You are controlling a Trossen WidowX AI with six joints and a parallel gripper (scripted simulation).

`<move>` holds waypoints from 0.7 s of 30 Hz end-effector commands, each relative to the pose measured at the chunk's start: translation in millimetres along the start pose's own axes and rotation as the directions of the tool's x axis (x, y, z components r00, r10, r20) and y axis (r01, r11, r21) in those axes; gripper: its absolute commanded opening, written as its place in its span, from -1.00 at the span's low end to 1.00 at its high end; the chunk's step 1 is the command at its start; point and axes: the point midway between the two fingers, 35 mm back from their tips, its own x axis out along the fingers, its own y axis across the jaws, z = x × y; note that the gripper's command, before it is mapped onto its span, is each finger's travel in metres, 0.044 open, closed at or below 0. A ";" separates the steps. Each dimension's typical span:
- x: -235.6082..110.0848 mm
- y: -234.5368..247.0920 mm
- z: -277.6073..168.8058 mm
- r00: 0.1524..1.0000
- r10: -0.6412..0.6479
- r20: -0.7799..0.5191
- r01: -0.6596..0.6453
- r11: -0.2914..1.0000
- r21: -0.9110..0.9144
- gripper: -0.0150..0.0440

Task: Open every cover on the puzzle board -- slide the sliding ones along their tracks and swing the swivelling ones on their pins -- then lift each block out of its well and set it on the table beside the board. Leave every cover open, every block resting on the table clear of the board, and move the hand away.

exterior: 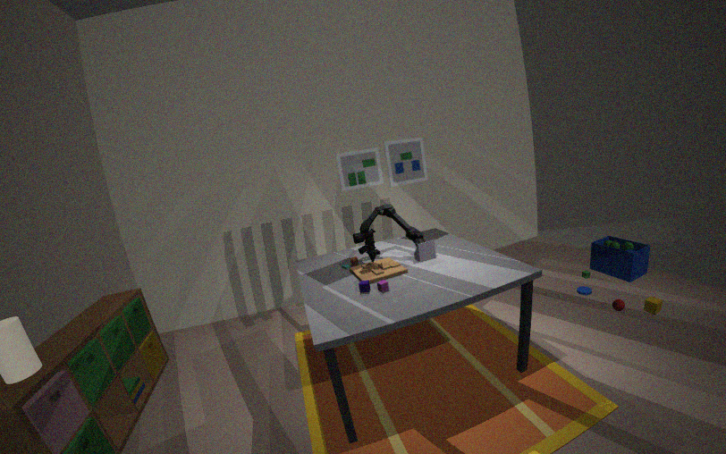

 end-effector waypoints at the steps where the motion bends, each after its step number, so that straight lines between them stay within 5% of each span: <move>1: 5.3 -0.4 -2.2 1.000 -0.004 -0.006 0.004 1.000 -0.006 -0.49; 21: 18.6 -1.3 0.0 1.000 -0.006 -0.007 0.006 1.000 -0.006 -0.49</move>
